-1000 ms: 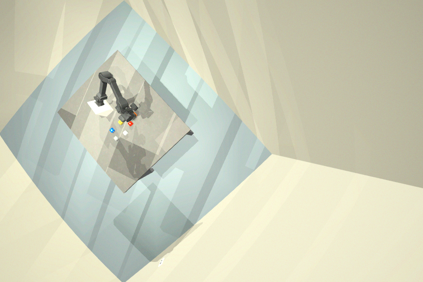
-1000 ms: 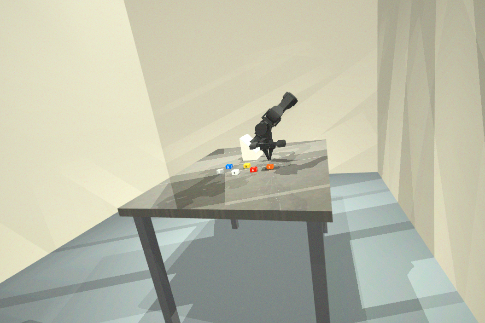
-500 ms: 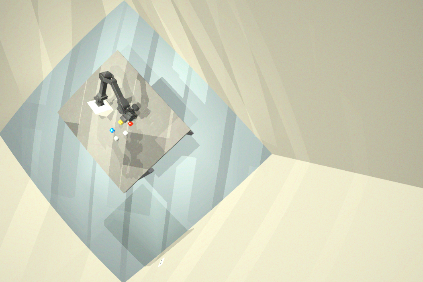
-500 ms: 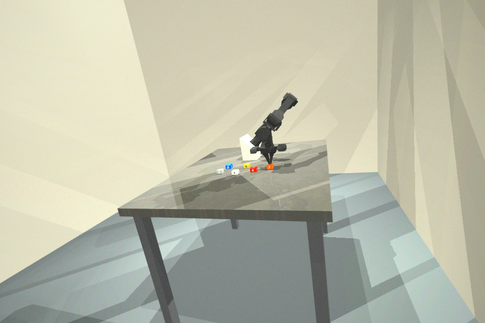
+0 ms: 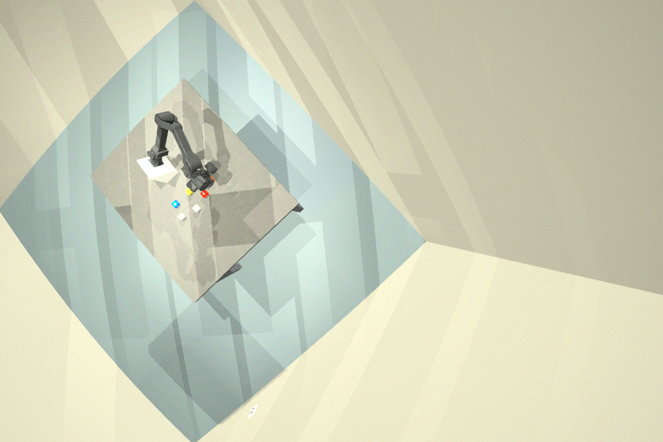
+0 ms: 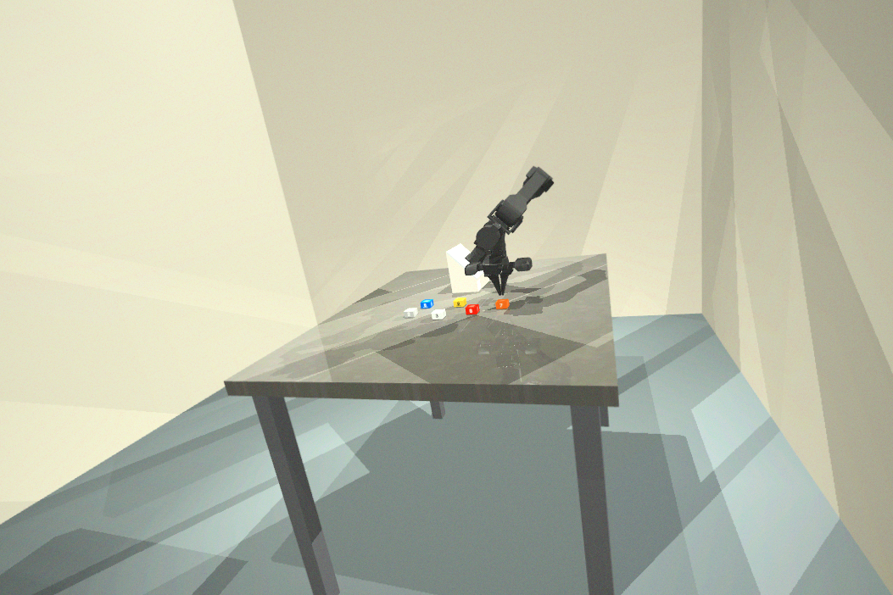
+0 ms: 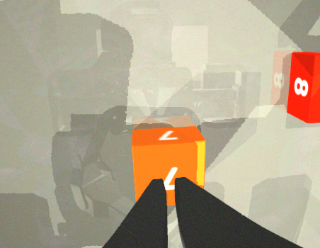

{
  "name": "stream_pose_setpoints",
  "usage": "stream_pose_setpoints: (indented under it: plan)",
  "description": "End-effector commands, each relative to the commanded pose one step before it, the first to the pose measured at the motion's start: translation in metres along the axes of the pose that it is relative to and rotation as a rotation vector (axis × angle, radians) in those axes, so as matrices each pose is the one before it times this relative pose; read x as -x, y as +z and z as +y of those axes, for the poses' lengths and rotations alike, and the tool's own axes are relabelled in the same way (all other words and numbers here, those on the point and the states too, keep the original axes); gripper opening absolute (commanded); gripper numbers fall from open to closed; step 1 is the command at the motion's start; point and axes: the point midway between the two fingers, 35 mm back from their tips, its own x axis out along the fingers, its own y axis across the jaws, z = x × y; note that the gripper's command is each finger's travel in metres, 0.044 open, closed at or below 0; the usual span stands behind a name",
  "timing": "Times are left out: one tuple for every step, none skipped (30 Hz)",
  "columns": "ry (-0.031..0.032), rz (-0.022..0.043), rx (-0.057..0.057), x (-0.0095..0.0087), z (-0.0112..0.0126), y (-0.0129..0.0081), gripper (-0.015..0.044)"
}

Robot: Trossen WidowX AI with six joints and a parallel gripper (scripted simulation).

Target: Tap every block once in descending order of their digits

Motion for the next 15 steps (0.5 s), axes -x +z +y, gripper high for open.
stream_pose_setpoints:
  plan:
    - [0.00216,0.00359,0.0040,0.00868,0.00115,-0.00040,0.0020]
    - [-0.00228,-0.00003,-0.0001,0.00785,-0.00055,0.00104,0.0020]
    - [-0.00276,0.00014,-0.0002,0.01323,-0.00072,0.00117,0.0020]
    - [-0.00157,0.00037,-0.0003,0.01611,-0.00049,0.00049,0.0020]
    - [0.00036,0.00044,-0.0003,0.01625,-0.00002,-0.00049,0.0020]
    - [0.00177,0.00028,-0.0002,0.01356,0.00040,-0.00113,0.0020]
    - [0.00171,0.00009,-0.0001,0.00814,0.00044,-0.00098,0.0020]
    - [0.00068,0.00001,0.0000,0.00271,0.00018,-0.00038,0.0020]
    - [0.00000,0.00000,0.0000,0.00000,0.00000,0.00000,0.0020]
    - [0.00000,0.00000,0.0000,0.00000,0.00000,0.00000,0.0020]
    - [0.00000,0.00000,0.0000,0.00000,0.00000,0.00000,0.0020]
    - [0.00000,0.00000,0.0000,0.00000,0.00000,0.00000,0.0020]
    - [-0.00232,-0.00077,-0.0004,0.00021,-0.00363,0.00095,0.0020]
    - [-0.00669,-0.00206,-0.0012,0.00062,-0.01095,0.00257,0.0020]
    - [-0.01018,-0.00264,-0.0019,0.00098,-0.01837,0.00338,0.0020]
